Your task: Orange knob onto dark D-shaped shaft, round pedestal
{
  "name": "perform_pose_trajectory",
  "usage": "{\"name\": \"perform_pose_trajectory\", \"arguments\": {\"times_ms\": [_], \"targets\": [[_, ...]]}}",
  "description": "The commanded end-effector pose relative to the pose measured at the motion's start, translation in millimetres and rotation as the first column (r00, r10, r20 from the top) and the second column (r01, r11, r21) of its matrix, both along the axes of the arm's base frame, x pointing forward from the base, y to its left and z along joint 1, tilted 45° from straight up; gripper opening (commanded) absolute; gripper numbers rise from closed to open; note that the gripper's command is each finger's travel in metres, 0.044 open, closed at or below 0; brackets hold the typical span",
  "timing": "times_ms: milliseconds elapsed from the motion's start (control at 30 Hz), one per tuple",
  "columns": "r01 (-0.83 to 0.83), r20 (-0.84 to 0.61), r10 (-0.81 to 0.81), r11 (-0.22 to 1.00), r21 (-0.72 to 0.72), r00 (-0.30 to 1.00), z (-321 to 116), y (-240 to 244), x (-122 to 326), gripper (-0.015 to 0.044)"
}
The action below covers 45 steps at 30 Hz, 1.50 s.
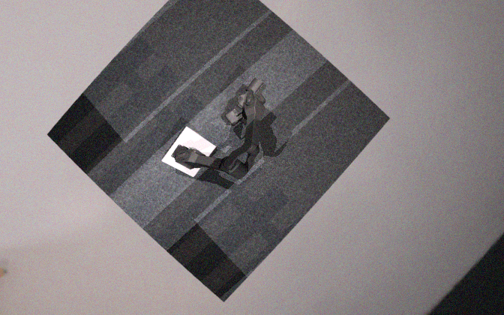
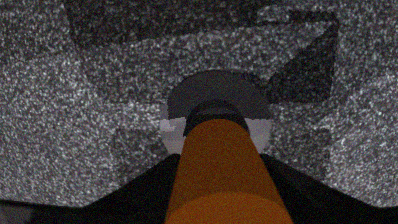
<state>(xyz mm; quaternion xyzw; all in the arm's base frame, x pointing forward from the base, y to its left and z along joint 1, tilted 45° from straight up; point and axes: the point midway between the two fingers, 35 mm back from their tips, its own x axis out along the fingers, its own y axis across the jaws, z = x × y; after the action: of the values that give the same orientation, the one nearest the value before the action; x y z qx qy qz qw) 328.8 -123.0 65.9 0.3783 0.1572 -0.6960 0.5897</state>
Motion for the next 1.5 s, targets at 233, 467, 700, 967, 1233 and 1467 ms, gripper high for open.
{"name": "perform_pose_trajectory", "arguments": {"times_ms": [233,467,700,967,1233,1467], "targets": [[-0.014,-0.012,0.014,1.0,0.0,1.0,-0.6,-0.2,0.2,0.0],[0.029,0.03,-0.029,1.0,0.0,0.999,-0.8,-0.5,0.2,0.0],[0.01,0.011,-0.01,1.0,0.0,1.0,-1.2,-1.7,-0.4,0.0],[0.01,0.011,-0.01,1.0,-0.001,1.0,-7.9,-7.2,-0.7,0.0],[0.016,0.017,-0.016,1.0,0.0,1.0,-10.3,-10.5,-0.6,0.0],[0.016,0.017,-0.016,1.0,0.0,1.0,-10.3,-10.5,-0.6,0.0026]]}}
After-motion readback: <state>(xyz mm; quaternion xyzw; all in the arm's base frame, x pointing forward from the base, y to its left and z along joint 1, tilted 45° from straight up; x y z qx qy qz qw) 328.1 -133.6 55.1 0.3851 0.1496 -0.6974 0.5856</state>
